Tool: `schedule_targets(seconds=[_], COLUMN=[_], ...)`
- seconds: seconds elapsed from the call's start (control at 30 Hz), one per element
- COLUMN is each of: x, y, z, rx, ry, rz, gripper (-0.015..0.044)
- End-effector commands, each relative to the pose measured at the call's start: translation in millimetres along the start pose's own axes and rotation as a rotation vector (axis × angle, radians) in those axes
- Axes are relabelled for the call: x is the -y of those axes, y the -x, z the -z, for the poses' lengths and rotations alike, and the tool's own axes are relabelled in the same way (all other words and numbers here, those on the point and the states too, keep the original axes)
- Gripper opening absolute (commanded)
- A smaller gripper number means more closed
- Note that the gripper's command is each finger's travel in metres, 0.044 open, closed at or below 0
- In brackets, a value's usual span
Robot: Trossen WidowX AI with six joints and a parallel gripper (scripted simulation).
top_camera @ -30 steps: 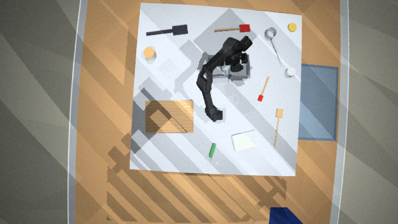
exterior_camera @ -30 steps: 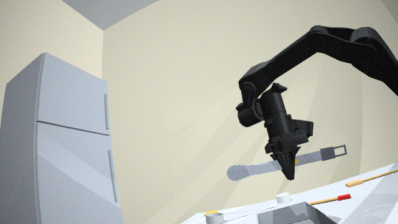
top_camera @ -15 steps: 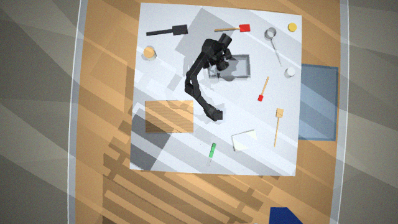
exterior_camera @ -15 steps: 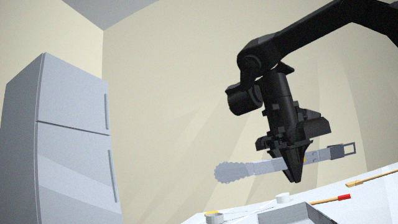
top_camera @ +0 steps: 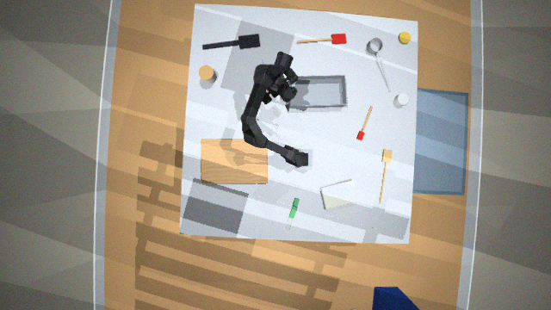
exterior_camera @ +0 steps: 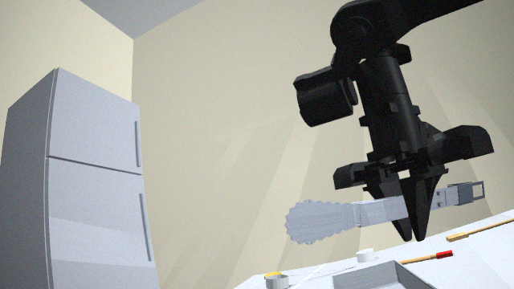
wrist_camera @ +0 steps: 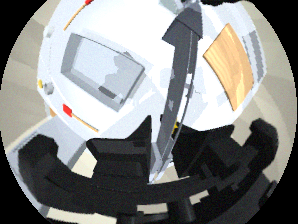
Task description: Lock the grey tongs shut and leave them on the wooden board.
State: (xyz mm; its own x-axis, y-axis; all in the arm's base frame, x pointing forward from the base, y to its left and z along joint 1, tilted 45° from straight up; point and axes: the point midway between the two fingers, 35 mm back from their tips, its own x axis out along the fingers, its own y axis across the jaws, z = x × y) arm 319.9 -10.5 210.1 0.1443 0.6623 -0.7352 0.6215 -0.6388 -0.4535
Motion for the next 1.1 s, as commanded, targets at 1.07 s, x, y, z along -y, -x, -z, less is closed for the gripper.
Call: schedule_targets(seconds=[1.07], x=[151], y=[-25], z=[12], rx=[0.106], ry=[0.417], rz=[0.026], gripper=[-0.015])
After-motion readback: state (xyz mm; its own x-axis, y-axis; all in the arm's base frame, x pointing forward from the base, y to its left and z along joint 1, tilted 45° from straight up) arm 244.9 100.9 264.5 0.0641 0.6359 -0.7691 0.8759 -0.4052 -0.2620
